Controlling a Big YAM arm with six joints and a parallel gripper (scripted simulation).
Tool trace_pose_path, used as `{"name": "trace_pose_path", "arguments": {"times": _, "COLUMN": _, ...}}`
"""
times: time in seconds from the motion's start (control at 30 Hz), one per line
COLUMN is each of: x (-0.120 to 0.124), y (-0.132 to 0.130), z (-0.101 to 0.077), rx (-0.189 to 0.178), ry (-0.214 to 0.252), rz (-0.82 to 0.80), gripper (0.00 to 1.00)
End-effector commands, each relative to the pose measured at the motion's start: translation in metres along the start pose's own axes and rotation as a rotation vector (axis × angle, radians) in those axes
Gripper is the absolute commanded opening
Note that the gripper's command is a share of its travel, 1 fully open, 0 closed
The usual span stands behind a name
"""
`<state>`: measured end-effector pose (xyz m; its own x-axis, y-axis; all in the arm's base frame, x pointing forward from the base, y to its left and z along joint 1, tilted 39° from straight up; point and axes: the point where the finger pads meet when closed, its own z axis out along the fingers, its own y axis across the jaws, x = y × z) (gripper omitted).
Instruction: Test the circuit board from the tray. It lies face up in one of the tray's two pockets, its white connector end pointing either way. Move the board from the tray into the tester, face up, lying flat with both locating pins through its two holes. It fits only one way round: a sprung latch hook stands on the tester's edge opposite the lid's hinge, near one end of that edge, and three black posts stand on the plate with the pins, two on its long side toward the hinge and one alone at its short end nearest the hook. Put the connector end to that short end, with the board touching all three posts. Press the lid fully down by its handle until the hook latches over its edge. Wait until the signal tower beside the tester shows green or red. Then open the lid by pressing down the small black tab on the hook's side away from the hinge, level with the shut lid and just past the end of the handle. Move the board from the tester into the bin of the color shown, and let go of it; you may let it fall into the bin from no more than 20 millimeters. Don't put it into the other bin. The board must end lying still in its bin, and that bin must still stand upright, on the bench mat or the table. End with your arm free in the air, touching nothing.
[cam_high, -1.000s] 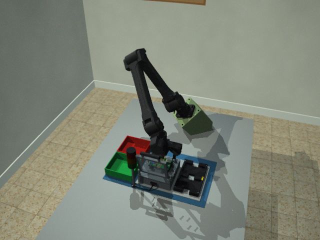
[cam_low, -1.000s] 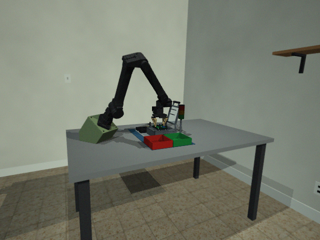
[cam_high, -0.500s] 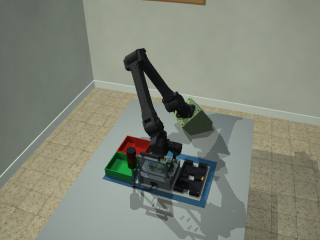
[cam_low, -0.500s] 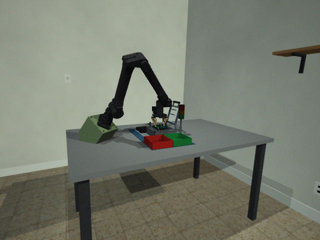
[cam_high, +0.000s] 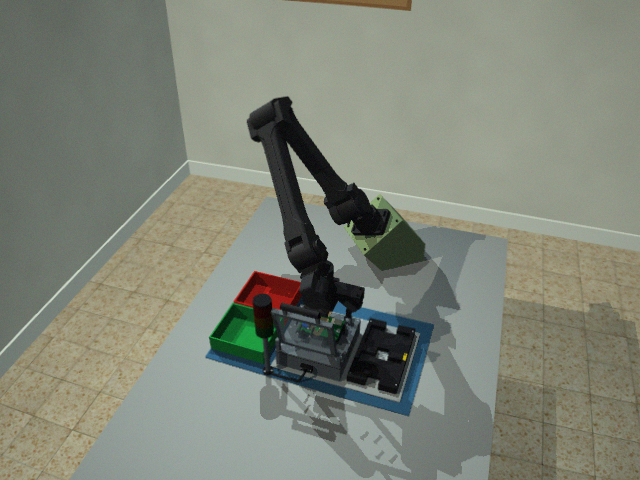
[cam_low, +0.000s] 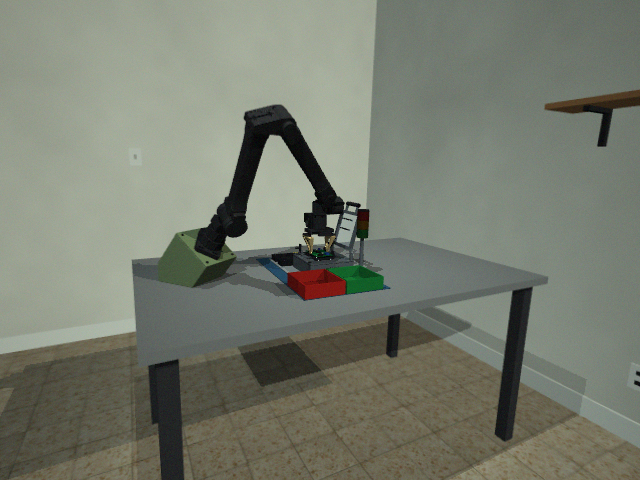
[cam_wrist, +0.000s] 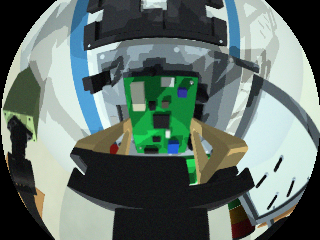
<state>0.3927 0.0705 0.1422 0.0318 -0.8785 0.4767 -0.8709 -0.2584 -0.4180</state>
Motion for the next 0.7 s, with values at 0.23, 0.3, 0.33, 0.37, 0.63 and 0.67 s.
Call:
{"name": "trace_pose_path", "arguments": {"times": 0.23, "x": 0.0023, "y": -0.0158, "z": 0.0024, "rx": 0.012, "ry": -0.002, "rz": 0.013, "gripper": 0.72}}
{"name": "trace_pose_path", "arguments": {"times": 0.3, "x": 0.0024, "y": -0.0154, "z": 0.0024, "rx": 0.010, "ry": -0.002, "rz": 0.012, "gripper": 0.72}}
{"name": "trace_pose_path", "arguments": {"times": 0.33, "x": 0.0024, "y": -0.0154, "z": 0.0024, "rx": 0.010, "ry": -0.001, "rz": 0.012, "gripper": 0.72}}
{"name": "trace_pose_path", "arguments": {"times": 0.37, "x": 0.0024, "y": -0.0152, "z": 0.0024, "rx": 0.009, "ry": -0.001, "rz": 0.011, "gripper": 0.72}}
{"name": "trace_pose_path", "arguments": {"times": 0.63, "x": 0.0024, "y": -0.0150, "z": 0.0024, "rx": 0.009, "ry": -0.001, "rz": 0.011, "gripper": 0.72}}
{"name": "trace_pose_path", "arguments": {"times": 0.67, "x": 0.0024, "y": -0.0150, "z": 0.0024, "rx": 0.009, "ry": -0.001, "rz": 0.011, "gripper": 0.72}}
